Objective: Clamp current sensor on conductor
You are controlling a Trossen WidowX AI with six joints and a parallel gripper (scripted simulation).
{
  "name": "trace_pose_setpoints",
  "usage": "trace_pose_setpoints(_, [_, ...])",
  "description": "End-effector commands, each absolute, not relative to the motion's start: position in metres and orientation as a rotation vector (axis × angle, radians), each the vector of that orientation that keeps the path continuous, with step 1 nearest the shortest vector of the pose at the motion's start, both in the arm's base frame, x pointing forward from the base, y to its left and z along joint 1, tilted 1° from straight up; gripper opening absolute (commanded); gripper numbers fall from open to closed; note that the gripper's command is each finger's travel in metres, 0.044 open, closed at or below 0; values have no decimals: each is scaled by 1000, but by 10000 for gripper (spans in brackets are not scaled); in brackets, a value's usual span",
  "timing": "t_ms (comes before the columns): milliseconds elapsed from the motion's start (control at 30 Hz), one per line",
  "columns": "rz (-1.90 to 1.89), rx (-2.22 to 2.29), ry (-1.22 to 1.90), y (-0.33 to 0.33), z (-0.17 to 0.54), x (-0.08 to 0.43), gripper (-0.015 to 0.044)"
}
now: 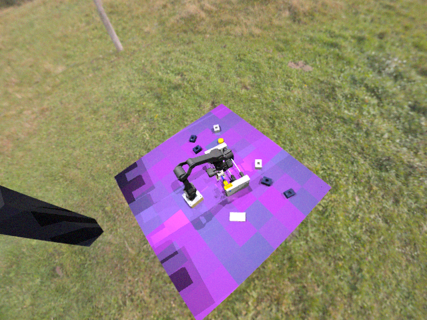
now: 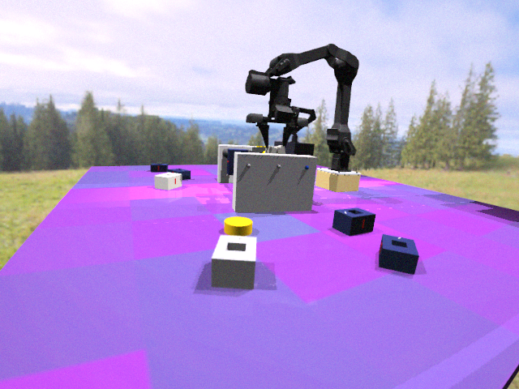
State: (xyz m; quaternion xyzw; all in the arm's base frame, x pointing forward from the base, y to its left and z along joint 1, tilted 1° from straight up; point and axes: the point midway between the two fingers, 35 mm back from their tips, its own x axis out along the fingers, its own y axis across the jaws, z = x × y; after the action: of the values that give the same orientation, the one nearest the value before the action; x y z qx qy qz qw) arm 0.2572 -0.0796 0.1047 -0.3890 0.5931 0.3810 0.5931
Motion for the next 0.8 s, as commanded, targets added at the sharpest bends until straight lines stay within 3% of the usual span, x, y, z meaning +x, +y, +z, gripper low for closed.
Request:
trace_pose_setpoints(0, [885, -905, 1378, -80, 106, 257, 0])
trace_pose_setpoints(433, [885, -905, 1378, -80, 106, 257, 0])
trace_pose_setpoints(767, [885, -905, 1378, -80, 106, 257, 262])
